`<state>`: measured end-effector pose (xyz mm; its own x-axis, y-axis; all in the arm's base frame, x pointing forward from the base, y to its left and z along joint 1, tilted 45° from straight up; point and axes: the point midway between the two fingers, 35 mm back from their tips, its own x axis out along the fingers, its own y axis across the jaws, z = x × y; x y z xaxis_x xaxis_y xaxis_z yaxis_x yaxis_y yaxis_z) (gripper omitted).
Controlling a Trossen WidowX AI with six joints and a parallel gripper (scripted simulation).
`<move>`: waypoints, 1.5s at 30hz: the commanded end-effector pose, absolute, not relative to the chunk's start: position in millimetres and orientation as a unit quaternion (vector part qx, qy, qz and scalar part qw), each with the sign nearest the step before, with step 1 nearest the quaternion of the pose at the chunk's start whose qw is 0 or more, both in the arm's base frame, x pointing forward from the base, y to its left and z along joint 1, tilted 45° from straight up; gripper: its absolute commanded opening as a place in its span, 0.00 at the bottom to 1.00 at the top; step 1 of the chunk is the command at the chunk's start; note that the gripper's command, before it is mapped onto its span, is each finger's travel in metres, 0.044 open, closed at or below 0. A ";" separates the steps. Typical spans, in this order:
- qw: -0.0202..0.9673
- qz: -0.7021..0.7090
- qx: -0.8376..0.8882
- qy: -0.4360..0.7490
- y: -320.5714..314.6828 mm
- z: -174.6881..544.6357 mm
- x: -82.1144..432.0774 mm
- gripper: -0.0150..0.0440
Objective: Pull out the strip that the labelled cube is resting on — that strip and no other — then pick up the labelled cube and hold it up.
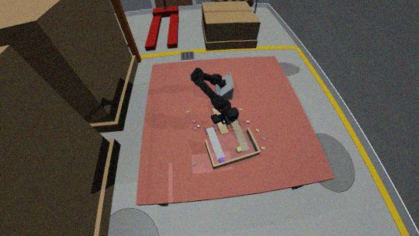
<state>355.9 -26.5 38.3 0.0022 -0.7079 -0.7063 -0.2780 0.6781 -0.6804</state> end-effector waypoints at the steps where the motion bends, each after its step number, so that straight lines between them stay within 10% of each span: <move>1: 0.608 -0.177 -0.358 0.686 -24.8 38.6 346.0 0.25; 45: 0.607 -0.175 -0.358 0.687 5.1 59.1 301.4 0.25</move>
<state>300.1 3.9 57.8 -0.0083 -0.7092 -0.7049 -0.2880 0.6768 -0.6775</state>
